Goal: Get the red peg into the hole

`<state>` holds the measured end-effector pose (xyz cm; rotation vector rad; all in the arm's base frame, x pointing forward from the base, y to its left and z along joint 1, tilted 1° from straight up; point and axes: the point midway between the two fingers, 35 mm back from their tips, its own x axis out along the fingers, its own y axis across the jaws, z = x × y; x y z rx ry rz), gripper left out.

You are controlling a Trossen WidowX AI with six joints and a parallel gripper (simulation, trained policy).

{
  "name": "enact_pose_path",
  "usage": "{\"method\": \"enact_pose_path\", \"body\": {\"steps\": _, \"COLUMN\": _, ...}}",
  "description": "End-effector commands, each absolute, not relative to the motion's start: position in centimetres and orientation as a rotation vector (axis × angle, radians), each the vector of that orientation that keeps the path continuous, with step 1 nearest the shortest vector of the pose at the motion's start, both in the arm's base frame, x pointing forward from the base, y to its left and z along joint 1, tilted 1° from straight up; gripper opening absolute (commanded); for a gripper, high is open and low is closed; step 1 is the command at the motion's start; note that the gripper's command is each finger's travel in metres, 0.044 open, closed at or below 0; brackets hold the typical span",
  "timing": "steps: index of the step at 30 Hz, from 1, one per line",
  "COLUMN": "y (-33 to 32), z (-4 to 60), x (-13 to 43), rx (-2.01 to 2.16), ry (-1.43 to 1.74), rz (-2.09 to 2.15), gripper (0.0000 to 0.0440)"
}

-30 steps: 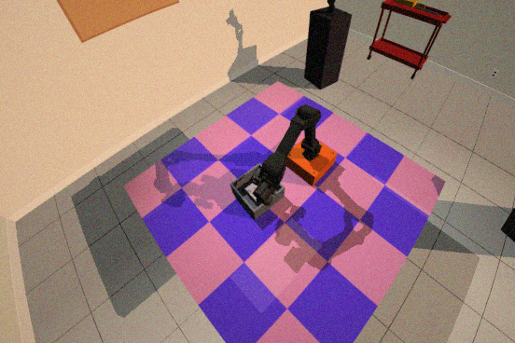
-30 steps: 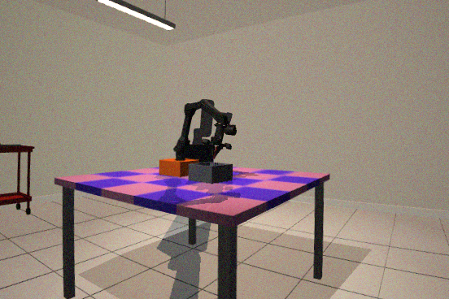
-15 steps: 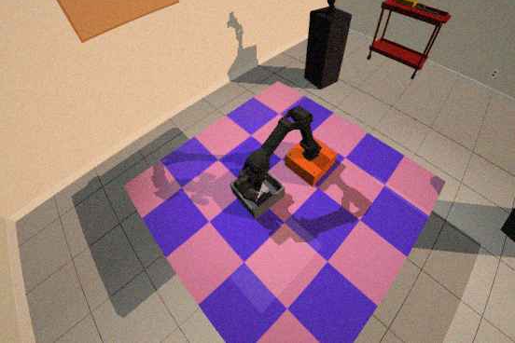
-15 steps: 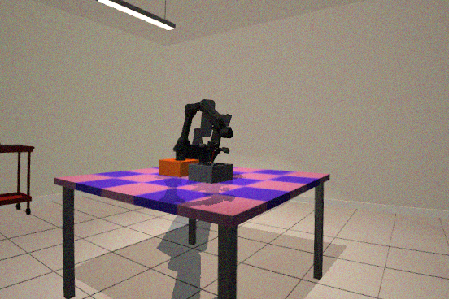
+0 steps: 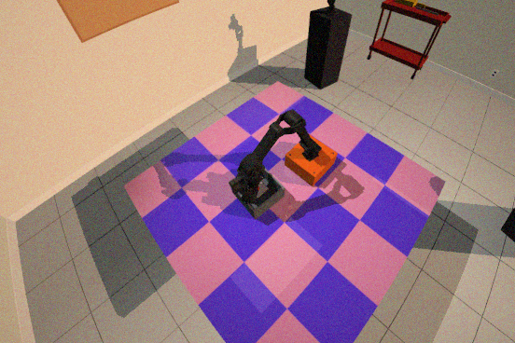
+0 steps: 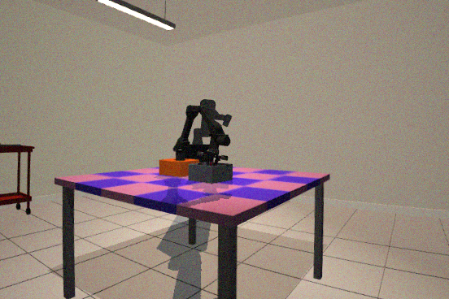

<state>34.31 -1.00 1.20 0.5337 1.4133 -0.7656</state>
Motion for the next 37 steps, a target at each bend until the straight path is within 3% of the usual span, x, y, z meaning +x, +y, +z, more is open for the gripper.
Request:
{"method": "enact_pose_path", "body": {"steps": 1, "y": -1.3, "z": 0.6, "x": 34.8, "rx": 0.529, "ry": 1.433, "rz": -0.732, "gripper": 0.0158}}
{"method": "enact_pose_path", "body": {"steps": 14, "y": -1.3, "z": 2.1, "x": 38.9, "rx": 0.622, "ry": 1.447, "rz": -0.654, "gripper": 0.0440}}
{"method": "enact_pose_path", "body": {"steps": 22, "y": -0.3, "z": 3.8, "x": 42.6, "rx": 0.683, "ry": 1.391, "rz": -0.550, "gripper": 0.0440}}
{"method": "enact_pose_path", "body": {"steps": 37, "y": -0.2, "z": 3.9, "x": 42.8, "rx": 0.686, "ry": 1.386, "rz": -0.542, "gripper": 0.0440}}
